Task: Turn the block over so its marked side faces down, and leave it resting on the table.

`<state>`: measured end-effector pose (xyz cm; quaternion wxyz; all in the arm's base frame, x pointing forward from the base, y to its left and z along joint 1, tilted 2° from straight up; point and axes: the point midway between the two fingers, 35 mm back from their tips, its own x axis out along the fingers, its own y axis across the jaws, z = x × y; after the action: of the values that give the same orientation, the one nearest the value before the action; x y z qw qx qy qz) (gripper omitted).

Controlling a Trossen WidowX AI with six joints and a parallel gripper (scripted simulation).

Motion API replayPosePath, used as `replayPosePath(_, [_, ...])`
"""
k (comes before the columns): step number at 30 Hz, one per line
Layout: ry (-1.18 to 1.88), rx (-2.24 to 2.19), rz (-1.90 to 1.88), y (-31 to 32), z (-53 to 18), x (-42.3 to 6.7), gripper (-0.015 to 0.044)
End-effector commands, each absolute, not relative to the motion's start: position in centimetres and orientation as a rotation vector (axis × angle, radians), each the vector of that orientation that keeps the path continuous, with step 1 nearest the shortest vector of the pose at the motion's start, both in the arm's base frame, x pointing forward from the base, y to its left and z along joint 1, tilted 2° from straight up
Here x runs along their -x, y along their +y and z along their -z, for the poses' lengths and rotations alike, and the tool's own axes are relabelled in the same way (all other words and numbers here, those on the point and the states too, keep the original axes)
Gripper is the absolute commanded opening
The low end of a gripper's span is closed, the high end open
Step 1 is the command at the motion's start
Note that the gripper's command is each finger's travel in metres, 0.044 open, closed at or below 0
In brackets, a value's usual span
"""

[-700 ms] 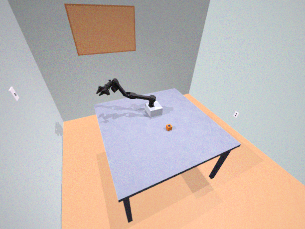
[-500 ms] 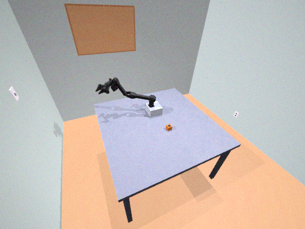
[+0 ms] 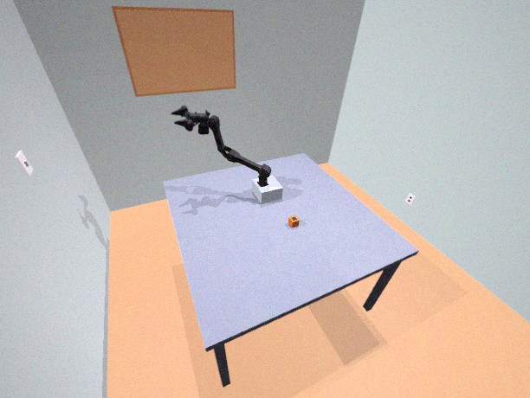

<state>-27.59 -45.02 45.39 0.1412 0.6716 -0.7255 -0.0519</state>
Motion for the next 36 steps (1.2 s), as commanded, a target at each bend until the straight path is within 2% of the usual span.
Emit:
replayPosePath(1, [-2.031,-1.737,0.135,-41.7,-50.9,26.7,0.044])
replayPosePath(9, [-1.885,-1.38,0.079,-33.5,-60.9,23.3,0.044])
replayPosePath(12, [-1.903,-1.323,0.012,-31.0,-62.7,22.9,0.044])
replayPosePath(19, [-1.728,-1.061,-0.049,-22.5,-69.3,17.0,0.044])
replayPosePath(22, [-1.711,-1.03,-0.124,-20.8,-70.3,16.1,0.044])
replayPosePath(36, [-1.263,-0.632,-0.185,-5.6,-74.7,-0.9,0.044])
